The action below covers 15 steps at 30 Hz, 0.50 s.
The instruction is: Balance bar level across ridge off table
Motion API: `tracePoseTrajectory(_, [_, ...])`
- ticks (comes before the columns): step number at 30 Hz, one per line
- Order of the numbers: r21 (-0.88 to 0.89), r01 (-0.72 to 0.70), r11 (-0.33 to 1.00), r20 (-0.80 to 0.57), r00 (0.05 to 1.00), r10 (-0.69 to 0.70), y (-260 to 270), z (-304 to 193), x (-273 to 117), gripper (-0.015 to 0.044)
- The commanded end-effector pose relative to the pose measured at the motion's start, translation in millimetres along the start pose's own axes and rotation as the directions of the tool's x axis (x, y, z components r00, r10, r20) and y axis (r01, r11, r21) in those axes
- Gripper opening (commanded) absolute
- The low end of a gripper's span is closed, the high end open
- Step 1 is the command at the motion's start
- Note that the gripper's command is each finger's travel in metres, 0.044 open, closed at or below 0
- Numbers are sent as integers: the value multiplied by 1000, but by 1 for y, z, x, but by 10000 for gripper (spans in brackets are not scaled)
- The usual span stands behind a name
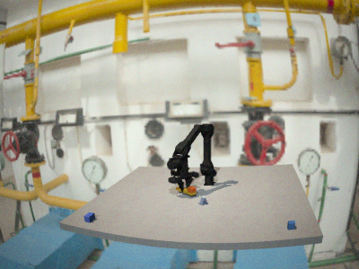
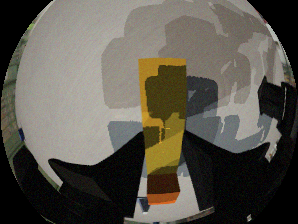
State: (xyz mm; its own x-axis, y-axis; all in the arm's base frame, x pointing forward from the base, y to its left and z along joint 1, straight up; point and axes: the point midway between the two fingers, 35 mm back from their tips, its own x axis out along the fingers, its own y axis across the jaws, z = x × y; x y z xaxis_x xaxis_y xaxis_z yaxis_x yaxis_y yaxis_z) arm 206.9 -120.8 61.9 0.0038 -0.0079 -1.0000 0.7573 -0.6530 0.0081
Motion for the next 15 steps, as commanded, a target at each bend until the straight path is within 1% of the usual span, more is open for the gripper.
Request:
tracePoseTrajectory(1, [2, -19, 1000, -5, 1000, 19, 4, -1, -14, 0])
tracePoseTrajectory(15, [4, -19, 1000, -7, 1000, 19, 4, -1, -50, 0])
